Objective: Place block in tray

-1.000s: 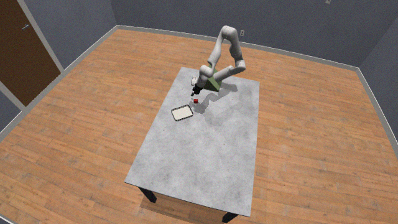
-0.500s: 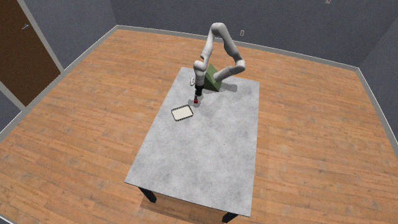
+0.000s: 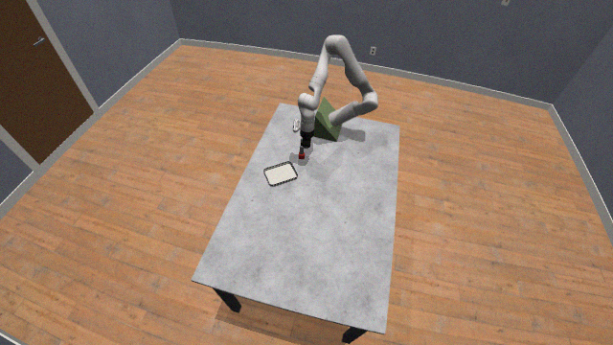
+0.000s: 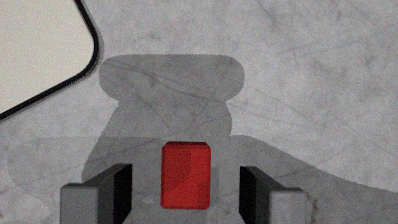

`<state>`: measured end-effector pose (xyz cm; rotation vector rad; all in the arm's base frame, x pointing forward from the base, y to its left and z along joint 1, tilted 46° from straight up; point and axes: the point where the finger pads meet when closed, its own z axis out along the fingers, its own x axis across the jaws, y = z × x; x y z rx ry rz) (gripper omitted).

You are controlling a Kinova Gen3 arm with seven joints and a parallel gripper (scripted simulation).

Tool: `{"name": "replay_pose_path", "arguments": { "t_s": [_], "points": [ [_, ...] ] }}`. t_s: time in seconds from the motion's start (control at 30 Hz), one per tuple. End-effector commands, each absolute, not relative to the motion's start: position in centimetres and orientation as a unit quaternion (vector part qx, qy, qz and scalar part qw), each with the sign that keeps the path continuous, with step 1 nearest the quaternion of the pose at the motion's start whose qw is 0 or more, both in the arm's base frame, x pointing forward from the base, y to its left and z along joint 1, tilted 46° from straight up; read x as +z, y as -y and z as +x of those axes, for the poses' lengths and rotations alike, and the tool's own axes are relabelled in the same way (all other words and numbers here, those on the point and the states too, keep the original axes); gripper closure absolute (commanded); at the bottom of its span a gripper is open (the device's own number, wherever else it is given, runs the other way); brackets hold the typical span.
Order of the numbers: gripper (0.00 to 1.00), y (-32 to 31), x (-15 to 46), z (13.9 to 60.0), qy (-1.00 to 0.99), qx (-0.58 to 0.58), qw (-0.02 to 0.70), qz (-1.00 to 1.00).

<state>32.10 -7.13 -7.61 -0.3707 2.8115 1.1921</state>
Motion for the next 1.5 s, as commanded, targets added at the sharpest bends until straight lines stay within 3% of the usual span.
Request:
{"name": "replay_pose_path", "arguments": {
  "t_s": [0.0, 1.47],
  "points": [
    [0.12, 7.2, -7.6, 32.1, -0.914, 0.387, 0.033, -0.120],
    [0.12, 5.5, -9.3, 32.1, -0.914, 0.387, 0.033, -0.120]
  ]
}}
